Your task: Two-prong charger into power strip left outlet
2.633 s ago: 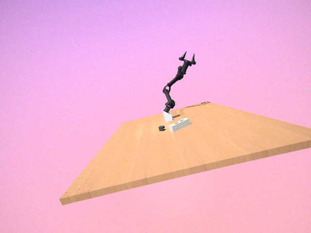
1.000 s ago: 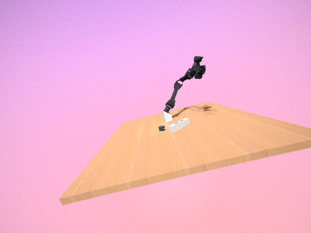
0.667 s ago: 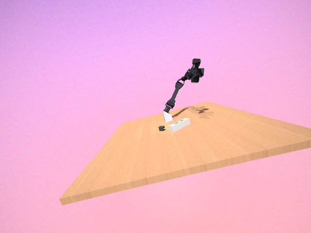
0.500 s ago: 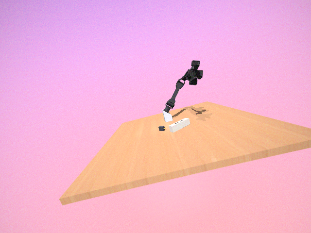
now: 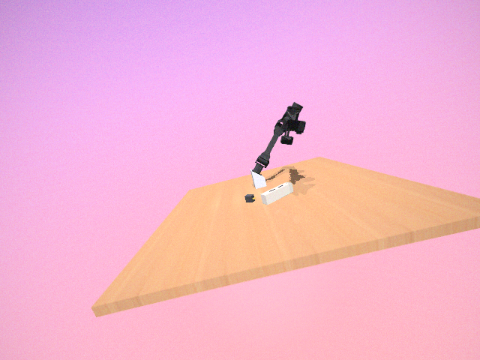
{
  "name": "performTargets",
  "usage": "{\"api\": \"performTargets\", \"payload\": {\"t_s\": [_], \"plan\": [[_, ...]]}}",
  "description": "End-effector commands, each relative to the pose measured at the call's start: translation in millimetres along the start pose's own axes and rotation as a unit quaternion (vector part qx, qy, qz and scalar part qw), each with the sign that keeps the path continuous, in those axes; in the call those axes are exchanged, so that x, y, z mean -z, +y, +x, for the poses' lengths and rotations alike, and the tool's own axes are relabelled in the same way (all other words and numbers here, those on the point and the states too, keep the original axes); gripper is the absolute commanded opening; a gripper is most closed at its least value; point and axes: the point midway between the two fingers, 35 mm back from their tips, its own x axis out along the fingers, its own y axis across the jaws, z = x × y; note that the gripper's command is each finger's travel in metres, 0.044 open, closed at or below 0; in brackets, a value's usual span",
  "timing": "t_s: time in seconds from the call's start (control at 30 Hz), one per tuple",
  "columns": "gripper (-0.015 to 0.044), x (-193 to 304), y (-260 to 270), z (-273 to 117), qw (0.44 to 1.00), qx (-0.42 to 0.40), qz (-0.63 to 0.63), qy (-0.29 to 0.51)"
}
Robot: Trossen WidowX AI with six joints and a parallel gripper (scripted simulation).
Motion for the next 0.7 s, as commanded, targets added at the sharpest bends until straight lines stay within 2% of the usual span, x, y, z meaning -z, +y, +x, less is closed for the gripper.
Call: {"api": "performTargets", "payload": {"t_s": [0.0, 0.67], "plan": [[0.044, 18.4, 26.1, 18.3, 0.999, -0.052, -0.001, 0.015], [0.044, 94.2, 136.1, 52.5, 0.965, -0.25, 0.045, 0.066]]}}
